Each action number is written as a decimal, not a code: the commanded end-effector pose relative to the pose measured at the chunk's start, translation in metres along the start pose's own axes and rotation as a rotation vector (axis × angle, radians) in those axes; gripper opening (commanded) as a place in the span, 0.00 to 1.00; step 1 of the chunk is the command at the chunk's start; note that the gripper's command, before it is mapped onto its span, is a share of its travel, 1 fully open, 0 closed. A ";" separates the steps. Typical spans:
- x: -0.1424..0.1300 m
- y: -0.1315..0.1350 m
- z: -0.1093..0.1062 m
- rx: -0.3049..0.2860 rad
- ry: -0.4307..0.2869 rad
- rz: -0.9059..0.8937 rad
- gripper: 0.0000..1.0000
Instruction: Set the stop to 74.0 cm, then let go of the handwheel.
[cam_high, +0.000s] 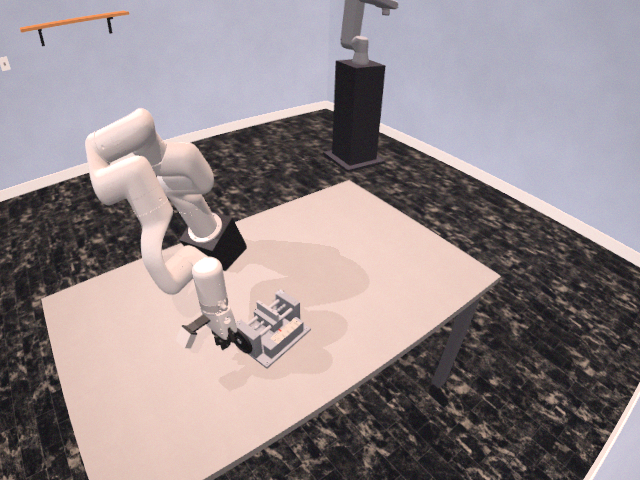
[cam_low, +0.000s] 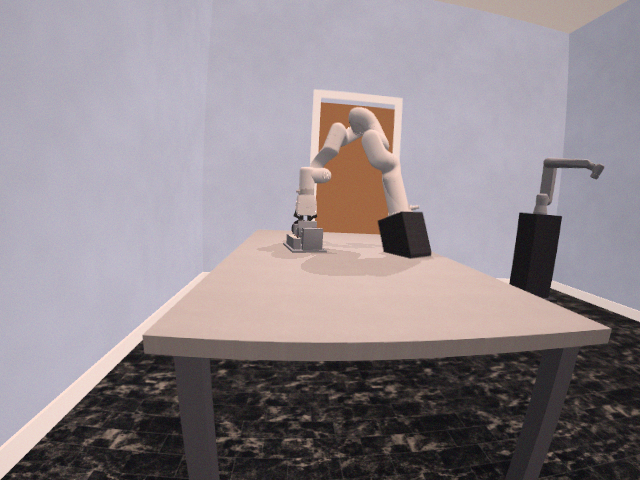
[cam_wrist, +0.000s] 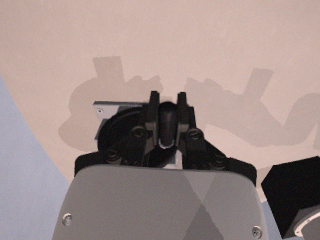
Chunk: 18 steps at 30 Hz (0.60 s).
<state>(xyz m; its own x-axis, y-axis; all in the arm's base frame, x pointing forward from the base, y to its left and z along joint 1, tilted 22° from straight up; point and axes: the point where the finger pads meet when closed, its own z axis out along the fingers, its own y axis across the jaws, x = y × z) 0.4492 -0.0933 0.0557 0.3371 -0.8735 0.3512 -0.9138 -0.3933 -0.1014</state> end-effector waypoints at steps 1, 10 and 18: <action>0.000 -0.003 -0.005 0.002 0.001 -0.001 0.06; 0.000 -0.015 -0.019 0.002 0.001 -0.001 0.06; 0.000 -0.033 -0.023 0.002 0.001 -0.001 0.06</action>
<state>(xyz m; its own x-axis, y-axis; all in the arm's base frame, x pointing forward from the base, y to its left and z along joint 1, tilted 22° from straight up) 0.4648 -0.0785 0.0776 0.3361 -0.8738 0.3515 -0.9157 -0.3904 -0.0950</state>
